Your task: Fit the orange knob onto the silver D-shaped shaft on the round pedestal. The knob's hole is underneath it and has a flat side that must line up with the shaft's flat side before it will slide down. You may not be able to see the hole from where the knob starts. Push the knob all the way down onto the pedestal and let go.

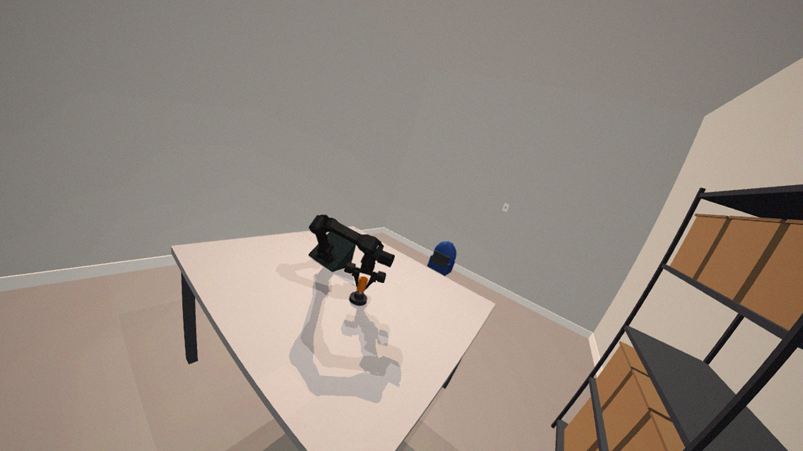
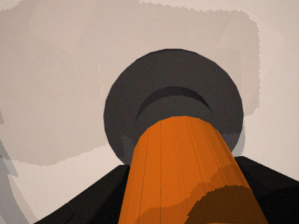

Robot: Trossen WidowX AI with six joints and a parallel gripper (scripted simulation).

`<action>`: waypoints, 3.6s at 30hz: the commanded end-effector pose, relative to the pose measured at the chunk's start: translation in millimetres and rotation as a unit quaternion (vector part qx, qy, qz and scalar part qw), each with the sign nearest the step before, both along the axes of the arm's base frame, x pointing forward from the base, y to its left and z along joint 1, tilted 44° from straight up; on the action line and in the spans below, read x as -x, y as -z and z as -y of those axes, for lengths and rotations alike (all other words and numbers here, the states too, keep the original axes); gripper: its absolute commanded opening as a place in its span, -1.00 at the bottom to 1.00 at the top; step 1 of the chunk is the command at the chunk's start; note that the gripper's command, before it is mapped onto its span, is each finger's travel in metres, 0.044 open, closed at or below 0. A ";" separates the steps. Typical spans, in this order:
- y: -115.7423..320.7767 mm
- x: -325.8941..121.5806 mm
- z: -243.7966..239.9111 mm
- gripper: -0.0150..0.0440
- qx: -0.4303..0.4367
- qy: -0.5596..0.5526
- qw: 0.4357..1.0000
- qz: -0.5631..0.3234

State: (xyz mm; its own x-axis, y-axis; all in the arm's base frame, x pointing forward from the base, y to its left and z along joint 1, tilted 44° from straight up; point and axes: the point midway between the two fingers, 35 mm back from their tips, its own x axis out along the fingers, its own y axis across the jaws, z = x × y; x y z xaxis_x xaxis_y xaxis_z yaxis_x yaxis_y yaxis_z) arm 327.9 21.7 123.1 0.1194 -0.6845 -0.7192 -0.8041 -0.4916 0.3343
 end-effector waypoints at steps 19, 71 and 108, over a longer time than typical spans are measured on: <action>3.9 1.4 1.7 -0.49 0.000 -0.007 1.000 -0.004; -0.7 -0.2 -0.8 -0.49 0.013 -0.085 0.993 -0.078; 0.7 0.2 0.1 -0.49 0.025 -0.156 0.977 -0.146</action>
State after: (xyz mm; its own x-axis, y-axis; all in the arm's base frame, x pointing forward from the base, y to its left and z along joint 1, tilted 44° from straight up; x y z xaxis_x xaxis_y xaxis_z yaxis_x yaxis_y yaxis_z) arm 327.1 20.0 120.4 0.1204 -0.6822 -0.7212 -0.4870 -0.6737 0.5559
